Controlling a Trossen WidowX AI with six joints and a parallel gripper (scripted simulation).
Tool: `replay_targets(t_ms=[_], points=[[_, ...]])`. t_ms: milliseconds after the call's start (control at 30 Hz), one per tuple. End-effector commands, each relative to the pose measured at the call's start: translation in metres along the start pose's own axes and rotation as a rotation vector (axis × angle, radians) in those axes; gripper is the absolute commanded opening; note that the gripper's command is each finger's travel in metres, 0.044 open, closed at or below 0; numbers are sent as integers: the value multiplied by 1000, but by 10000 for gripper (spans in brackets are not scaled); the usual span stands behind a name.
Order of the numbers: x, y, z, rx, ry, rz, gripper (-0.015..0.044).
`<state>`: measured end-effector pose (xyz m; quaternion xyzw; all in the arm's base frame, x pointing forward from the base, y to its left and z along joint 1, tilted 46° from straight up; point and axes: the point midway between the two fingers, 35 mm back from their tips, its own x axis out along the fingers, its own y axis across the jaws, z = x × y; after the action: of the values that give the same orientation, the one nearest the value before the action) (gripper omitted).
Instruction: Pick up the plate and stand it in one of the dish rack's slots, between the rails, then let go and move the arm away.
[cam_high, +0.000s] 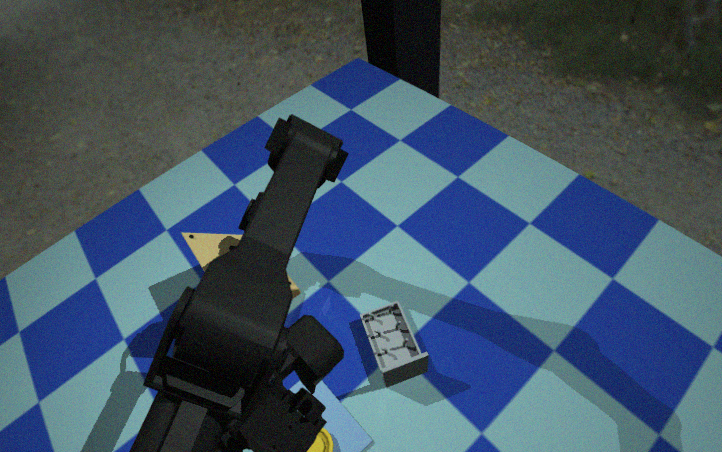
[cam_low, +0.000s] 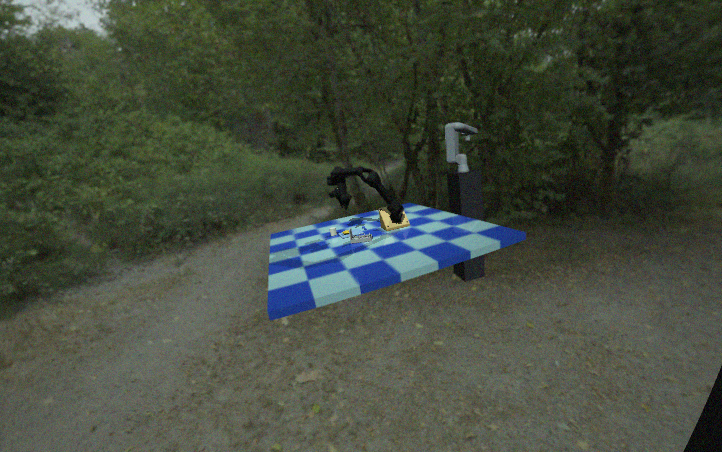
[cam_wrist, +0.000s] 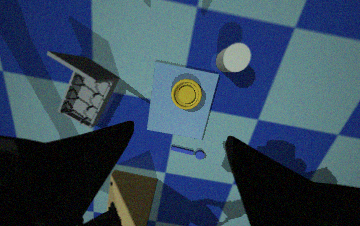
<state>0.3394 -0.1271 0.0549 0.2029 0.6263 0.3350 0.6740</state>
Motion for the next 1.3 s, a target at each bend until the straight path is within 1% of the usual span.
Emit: replay_targets(t_ms=[0,67,167,267,500,1267], points=[[3,1,4,-10,-13,15,400],[28,-4,7,-5,4,14,400],[84,-12,8,6,42,11,400],[113,-13,6,12,62,10,400],[117,-10,3,12,63,10,400],[154,-8,2,12,63,10,400]])
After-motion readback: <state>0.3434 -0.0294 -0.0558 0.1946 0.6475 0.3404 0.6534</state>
